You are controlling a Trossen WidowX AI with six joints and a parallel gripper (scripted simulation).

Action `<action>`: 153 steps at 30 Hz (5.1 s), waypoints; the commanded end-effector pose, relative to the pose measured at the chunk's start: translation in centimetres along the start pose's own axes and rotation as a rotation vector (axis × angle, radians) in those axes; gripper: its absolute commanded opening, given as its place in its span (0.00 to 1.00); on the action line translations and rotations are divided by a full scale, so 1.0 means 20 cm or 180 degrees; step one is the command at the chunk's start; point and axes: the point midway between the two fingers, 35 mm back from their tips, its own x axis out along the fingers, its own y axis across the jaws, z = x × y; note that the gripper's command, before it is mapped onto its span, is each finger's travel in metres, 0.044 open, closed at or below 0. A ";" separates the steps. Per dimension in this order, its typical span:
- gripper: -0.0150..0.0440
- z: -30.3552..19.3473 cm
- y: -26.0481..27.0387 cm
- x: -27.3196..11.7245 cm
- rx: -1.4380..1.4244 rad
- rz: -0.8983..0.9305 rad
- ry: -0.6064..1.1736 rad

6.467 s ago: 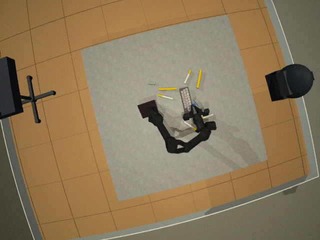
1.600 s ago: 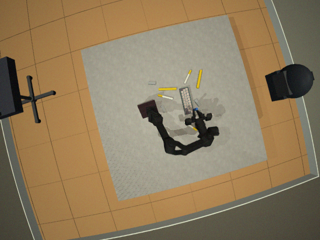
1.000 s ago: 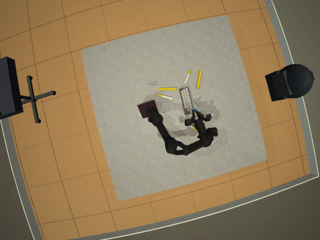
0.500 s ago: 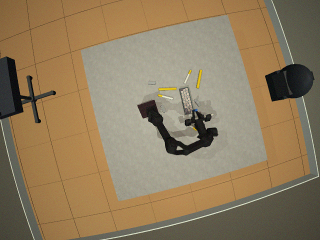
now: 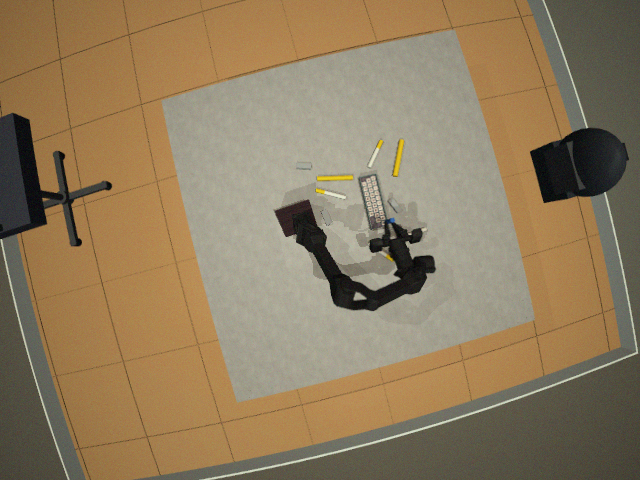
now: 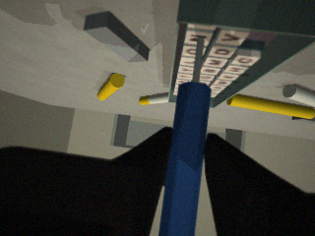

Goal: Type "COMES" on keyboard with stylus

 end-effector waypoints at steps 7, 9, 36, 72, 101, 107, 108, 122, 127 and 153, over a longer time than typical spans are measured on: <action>0.39 0.02 0.00 0.02 -0.0010 0.0003 0.0009; 0.39 0.03 0.00 0.02 -0.0010 0.0003 0.0009; 0.39 0.04 0.00 0.03 -0.0010 0.0003 0.0009; 0.25 -0.35 0.07 0.41 -0.0012 -0.0004 -0.0004; 0.39 -0.48 0.00 0.78 -0.0006 -0.0003 0.0039; 0.39 -0.47 0.00 0.78 -0.0006 -0.0003 0.0038; 0.39 -0.47 0.00 0.78 -0.0006 -0.0003 0.0038; 0.39 -0.44 0.00 0.80 -0.0006 -0.0003 0.0037; 0.39 -0.42 0.00 0.81 -0.0006 -0.0003 0.0037; 0.39 -0.47 0.01 0.78 -0.0006 -0.0003 0.0037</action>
